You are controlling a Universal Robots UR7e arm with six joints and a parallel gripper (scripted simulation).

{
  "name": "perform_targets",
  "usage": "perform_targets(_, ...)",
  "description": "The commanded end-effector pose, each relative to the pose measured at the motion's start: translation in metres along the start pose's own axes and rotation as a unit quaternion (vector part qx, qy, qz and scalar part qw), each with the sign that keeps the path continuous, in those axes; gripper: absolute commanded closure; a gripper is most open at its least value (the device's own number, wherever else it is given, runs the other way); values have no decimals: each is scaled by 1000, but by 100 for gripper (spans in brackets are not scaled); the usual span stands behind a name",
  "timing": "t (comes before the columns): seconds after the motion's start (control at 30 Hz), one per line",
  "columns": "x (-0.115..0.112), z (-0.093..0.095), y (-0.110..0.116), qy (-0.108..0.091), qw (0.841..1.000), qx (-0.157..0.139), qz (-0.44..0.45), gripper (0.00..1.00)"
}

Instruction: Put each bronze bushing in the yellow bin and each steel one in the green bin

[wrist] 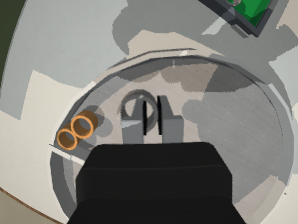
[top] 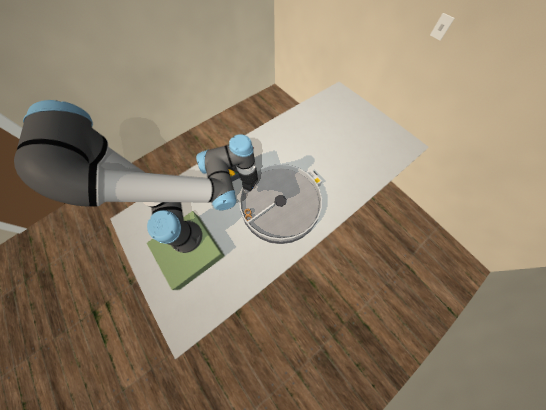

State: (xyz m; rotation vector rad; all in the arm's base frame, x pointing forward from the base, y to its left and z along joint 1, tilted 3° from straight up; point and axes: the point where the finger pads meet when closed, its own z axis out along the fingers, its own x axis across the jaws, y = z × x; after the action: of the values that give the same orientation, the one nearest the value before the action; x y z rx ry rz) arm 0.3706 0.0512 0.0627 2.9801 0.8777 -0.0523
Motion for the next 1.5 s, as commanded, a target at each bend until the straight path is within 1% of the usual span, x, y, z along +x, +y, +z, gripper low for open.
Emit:
perform_targets(0.0, 29, 0, -26, -1, 997, -1, -77, 100)
perform_targets(0.07, 38, 0, -34, -1, 995, -1, -100, 100)
perform_targets(0.13, 38, 0, -34, -1, 995, -1, -100, 100)
perform_targets(0.17, 46, 0, -42, -1, 992, -1, -123, 100)
perform_targets(0.27, 46, 0, -42, -1, 992, -1, -123, 100)
perform_targets(0.37, 71, 0, -66, -1, 981, 0, -192, 100)
perform_targets(0.43, 79, 0, -74, -1, 977, 0, -215, 100)
perform_targets(0.47, 88, 0, -82, -1, 971, 0, -238, 100)
perform_targets(0.57, 88, 0, -82, -1, 971, 0, -238, 100)
perform_targets(0.63, 104, 0, -98, -1, 959, 0, -282, 100)
perform_targets(0.7, 104, 0, -98, -1, 959, 0, -282, 100)
perform_targets(0.8, 128, 0, -121, -1, 938, 0, -347, 100)
perform_targets(0.93, 129, 0, -122, -1, 937, 0, -349, 100)
perform_targets(1.03, 154, 0, -146, -1, 911, 0, -413, 100)
perform_targets(1.07, 160, 0, -152, -1, 904, 0, -428, 100)
perform_targets(1.1, 162, 0, -154, -1, 901, 0, -434, 100)
perform_targets(1.13, 171, 0, -162, -1, 890, 0, -455, 100)
perform_targets(1.47, 171, 0, -162, -1, 890, 0, -455, 100)
